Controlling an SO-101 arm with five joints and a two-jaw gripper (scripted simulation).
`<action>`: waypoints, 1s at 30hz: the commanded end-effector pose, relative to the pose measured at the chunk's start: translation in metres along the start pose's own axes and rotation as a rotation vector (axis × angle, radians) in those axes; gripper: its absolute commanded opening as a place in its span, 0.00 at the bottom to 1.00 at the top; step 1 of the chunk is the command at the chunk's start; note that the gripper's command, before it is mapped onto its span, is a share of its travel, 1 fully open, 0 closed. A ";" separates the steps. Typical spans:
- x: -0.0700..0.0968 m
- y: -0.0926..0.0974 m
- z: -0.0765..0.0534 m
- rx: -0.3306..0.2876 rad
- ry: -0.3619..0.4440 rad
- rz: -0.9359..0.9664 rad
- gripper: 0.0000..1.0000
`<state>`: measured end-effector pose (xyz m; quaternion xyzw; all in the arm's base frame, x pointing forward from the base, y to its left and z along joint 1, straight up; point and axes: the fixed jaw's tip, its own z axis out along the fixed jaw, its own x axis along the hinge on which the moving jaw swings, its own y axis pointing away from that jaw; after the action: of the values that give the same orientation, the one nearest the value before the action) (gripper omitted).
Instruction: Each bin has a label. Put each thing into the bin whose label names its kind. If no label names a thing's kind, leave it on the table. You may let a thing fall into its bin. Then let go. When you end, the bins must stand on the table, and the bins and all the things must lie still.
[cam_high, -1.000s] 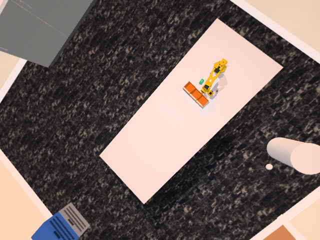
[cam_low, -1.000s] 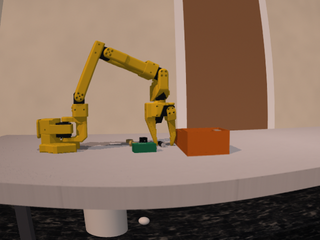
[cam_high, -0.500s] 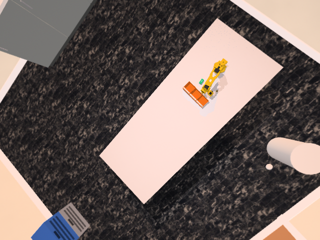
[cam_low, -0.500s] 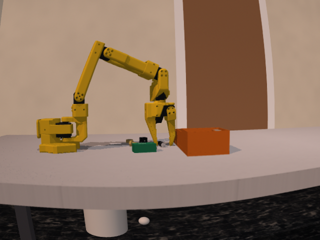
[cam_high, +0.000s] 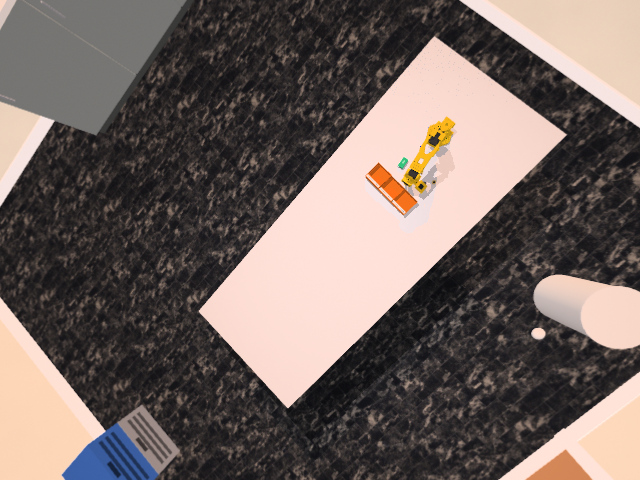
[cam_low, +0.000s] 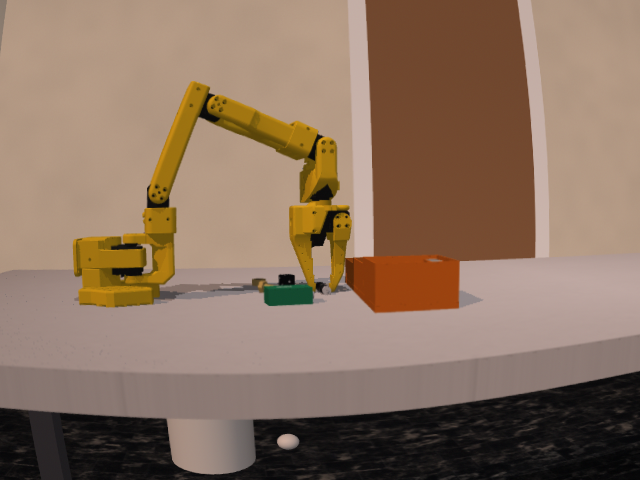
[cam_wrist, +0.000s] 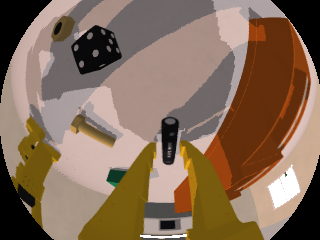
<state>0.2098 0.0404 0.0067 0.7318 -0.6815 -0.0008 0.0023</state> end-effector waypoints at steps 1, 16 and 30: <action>0.001 -0.004 -0.003 0.028 -0.005 0.001 0.07; 0.001 -0.004 -0.003 0.028 -0.005 0.001 0.00; 0.001 -0.004 -0.003 0.028 -0.005 0.001 0.00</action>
<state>0.2098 0.0403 0.0067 0.7318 -0.6815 -0.0009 0.0023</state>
